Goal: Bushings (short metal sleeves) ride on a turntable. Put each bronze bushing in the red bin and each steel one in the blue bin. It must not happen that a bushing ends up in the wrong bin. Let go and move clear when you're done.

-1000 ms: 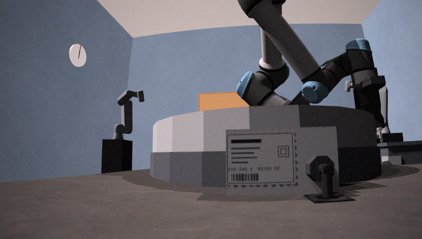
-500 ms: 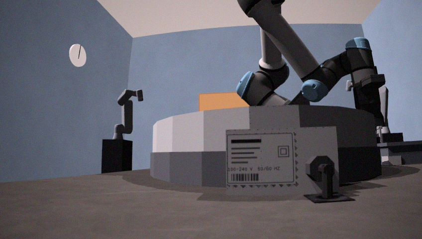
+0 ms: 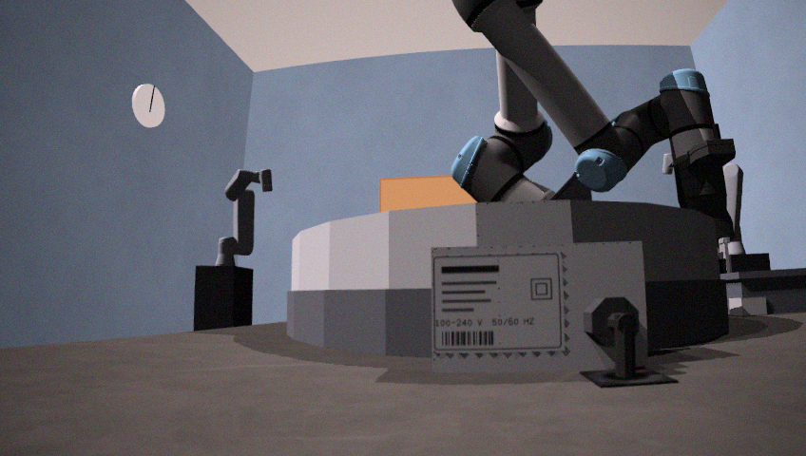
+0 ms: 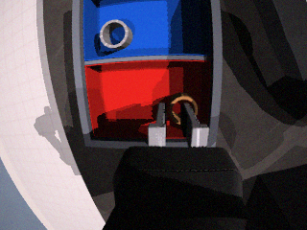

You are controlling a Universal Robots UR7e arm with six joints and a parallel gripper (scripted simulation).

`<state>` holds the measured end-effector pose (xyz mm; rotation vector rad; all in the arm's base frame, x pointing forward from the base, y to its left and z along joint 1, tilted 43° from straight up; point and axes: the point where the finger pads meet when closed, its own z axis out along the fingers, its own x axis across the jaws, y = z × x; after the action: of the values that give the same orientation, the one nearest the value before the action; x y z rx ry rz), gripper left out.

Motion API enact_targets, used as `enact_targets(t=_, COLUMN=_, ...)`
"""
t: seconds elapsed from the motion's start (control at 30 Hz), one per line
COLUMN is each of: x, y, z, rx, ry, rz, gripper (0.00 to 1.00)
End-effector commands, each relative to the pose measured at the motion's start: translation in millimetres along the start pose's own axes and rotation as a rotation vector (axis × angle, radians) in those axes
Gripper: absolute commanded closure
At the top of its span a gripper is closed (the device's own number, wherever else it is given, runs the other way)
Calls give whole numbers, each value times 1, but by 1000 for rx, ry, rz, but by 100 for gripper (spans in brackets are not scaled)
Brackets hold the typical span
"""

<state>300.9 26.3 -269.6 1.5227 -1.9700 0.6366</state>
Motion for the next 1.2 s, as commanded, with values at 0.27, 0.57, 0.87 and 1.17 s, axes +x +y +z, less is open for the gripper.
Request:
enact_targets(t=0.27, x=0, y=0, z=-53, rx=1, ry=-1, rz=0, gripper=58)
enact_targets(t=0.57, x=0, y=0, z=-106, rx=1, ry=-1, rz=0, gripper=58)
enact_targets(t=0.87, x=0, y=0, z=-106, rx=1, ry=-1, rz=0, gripper=58)
enact_targets(t=1.17, x=0, y=0, z=-105, rx=2, ry=-2, rz=0, gripper=58)
